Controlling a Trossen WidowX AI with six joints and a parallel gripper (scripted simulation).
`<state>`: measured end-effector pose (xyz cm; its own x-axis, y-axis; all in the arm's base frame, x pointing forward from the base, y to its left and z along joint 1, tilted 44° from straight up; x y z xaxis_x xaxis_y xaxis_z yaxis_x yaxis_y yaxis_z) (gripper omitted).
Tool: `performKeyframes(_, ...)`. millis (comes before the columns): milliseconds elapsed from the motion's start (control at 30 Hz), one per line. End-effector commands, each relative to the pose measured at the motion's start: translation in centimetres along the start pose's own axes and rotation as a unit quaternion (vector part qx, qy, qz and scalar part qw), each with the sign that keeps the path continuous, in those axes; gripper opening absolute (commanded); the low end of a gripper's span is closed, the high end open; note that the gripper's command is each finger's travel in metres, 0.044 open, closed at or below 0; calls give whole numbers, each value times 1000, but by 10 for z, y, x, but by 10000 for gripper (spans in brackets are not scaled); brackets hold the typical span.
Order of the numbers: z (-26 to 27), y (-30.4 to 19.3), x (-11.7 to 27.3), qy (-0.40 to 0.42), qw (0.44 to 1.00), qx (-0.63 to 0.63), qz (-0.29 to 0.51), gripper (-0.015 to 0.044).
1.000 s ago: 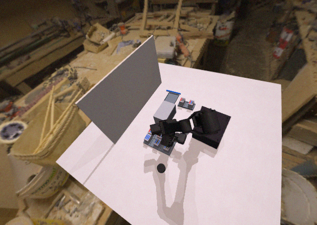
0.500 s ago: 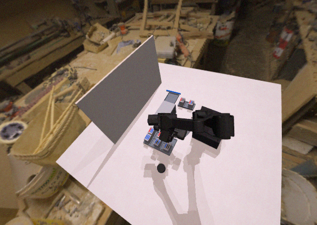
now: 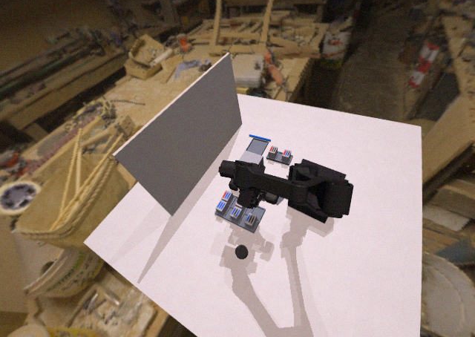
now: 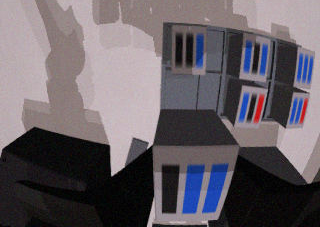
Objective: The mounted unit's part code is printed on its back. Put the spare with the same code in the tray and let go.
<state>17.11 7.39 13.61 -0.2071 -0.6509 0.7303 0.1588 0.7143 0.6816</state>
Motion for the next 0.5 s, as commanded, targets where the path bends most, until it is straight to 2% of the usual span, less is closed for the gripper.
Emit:
performKeyframes(0, 1, 1, 14, -1, 1000, 1, -3, 0)
performKeyframes(233, 7, 3, 39, -1, 1000, 0, -9, 0)
performKeyframes(467, -5, 1, 45, -2, 1000, 0, -7, 0)
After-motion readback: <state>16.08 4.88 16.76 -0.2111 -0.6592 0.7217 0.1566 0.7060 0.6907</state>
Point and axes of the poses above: the point midway between the two fingers, 35 mm back from their tips, its own x axis back along the fingers, its own z axis across the jaws, y = z × x, the point moved 2 cm from there along x, back along the fingers, and after that the axes turned 5 degrees about -x, right-handed, at the moved point
